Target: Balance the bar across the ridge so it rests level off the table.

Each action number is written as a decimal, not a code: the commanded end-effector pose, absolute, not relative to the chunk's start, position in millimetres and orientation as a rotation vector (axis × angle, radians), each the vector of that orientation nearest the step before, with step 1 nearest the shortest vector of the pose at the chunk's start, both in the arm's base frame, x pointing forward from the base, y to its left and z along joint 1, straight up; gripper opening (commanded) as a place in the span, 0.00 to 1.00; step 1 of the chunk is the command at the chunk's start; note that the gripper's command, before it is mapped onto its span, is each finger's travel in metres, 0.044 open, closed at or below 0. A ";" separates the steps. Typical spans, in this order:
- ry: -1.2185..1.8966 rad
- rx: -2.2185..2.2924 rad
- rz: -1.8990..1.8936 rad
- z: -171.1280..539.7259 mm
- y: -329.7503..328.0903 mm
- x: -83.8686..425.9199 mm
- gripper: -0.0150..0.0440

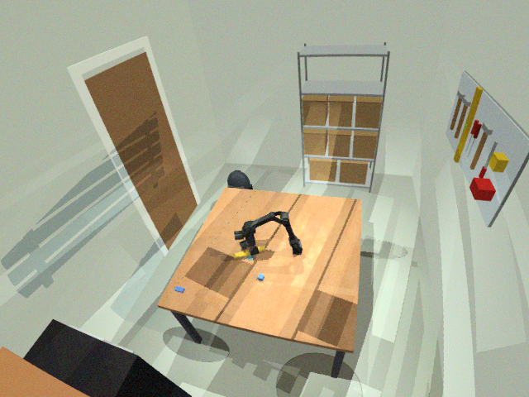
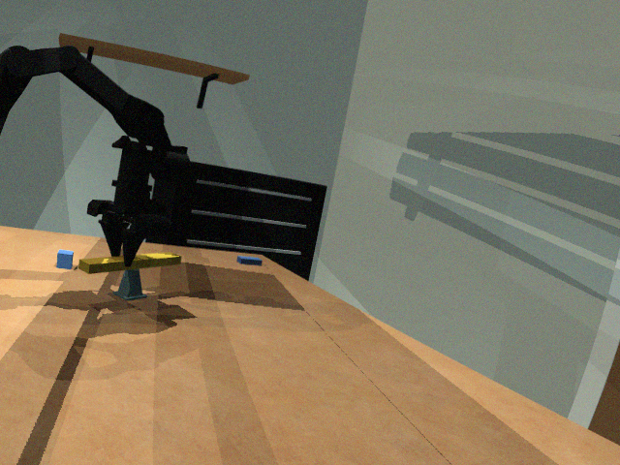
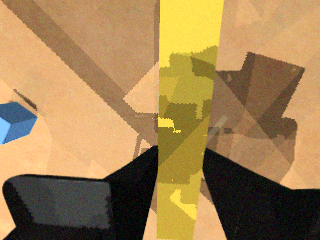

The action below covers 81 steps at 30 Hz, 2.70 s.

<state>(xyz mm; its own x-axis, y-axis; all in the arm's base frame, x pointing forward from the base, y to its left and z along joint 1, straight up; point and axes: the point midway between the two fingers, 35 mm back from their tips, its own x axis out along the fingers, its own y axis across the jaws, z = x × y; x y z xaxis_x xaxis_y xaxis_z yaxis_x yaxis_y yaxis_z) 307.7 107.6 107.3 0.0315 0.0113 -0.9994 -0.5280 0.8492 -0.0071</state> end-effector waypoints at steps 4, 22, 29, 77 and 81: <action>1.495 -0.431 0.434 108.2 107.4 307.3 0.25; 1.495 -0.431 0.434 108.8 107.4 307.4 0.25; 1.495 -0.431 0.434 109.0 107.4 307.4 0.25; 1.497 -0.433 0.436 108.1 107.3 306.9 0.25; 1.497 -0.433 0.436 108.1 107.3 306.9 0.43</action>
<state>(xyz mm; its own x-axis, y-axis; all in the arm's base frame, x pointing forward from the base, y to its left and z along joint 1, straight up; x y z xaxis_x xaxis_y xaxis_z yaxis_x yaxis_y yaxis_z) 306.9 107.3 108.1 0.0276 0.0099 -0.9996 -0.5280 0.8492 -0.0062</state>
